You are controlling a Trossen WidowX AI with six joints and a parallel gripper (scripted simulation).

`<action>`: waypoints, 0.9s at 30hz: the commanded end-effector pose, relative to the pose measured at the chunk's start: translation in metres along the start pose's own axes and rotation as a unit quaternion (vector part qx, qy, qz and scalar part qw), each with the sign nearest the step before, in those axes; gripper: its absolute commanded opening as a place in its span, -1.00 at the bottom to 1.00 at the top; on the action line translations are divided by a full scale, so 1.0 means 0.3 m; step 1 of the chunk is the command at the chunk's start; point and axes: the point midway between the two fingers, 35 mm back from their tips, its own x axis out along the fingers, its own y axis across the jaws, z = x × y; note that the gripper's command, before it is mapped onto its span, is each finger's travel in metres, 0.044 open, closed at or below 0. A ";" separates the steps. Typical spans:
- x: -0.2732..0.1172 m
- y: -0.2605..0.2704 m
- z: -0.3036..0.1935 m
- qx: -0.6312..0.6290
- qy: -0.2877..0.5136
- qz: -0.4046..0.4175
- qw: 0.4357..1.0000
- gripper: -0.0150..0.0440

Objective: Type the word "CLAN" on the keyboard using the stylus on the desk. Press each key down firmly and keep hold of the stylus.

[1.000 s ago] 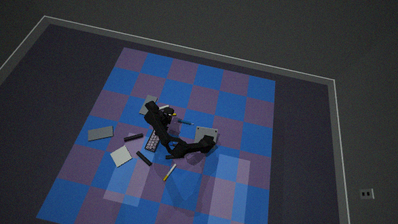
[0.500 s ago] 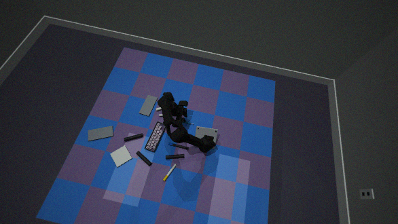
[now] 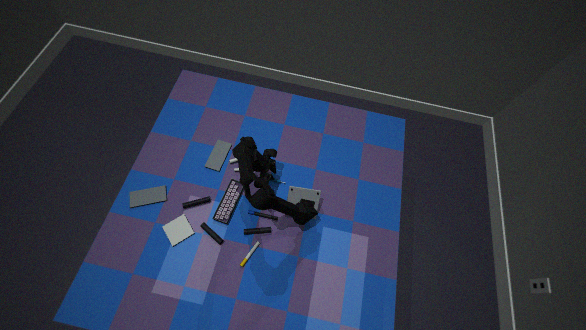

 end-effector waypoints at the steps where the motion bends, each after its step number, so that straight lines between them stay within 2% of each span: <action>1: 0.012 -0.001 0.004 0.001 0.001 0.003 1.000 0.02; 27: 0.057 -0.003 0.031 0.001 0.001 0.003 1.000 0.02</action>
